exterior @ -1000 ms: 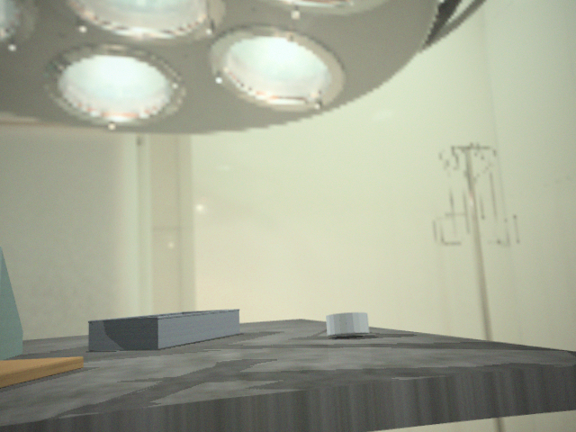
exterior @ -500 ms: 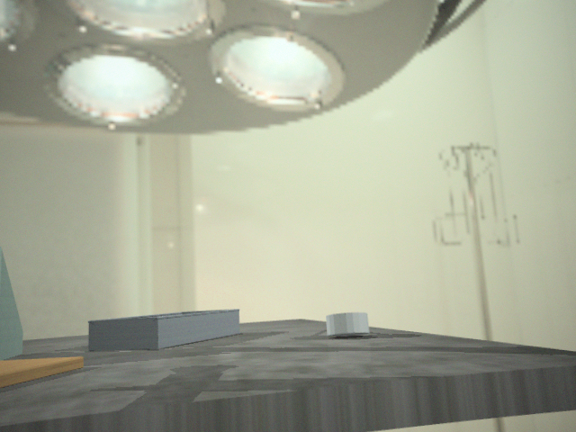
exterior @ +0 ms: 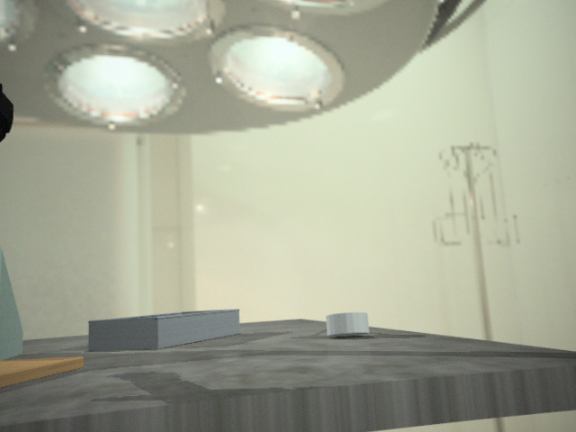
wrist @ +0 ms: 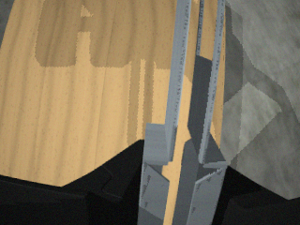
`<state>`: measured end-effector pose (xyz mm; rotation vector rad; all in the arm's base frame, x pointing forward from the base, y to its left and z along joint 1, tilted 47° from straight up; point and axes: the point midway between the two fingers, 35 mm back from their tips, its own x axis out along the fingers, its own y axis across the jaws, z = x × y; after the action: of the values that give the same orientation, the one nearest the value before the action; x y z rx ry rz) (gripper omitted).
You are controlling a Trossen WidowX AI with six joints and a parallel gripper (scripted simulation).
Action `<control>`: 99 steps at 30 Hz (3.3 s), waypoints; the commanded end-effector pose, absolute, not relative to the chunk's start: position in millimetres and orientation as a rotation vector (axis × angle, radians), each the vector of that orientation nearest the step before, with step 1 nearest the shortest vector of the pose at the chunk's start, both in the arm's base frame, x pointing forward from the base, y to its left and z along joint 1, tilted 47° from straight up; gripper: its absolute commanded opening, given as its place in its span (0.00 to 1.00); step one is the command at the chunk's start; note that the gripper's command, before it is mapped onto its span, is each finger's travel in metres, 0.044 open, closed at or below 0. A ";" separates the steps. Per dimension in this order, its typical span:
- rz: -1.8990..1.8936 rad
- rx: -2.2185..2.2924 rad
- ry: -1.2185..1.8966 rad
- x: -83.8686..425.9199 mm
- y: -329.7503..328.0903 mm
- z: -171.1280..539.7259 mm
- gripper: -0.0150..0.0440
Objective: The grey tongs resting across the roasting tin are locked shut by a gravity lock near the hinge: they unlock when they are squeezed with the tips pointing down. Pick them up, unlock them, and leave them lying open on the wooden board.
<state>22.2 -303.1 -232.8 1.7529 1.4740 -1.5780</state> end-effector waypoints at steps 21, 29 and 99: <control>-1.835 1.304 1.243 29.4 -310.7 -212.8 0.00; -1.904 1.164 1.140 31.7 -309.2 -200.5 0.00; -1.870 1.230 1.198 29.9 -311.0 -207.3 0.00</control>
<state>30.7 -309.3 -202.7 1.1960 1.1716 -1.8892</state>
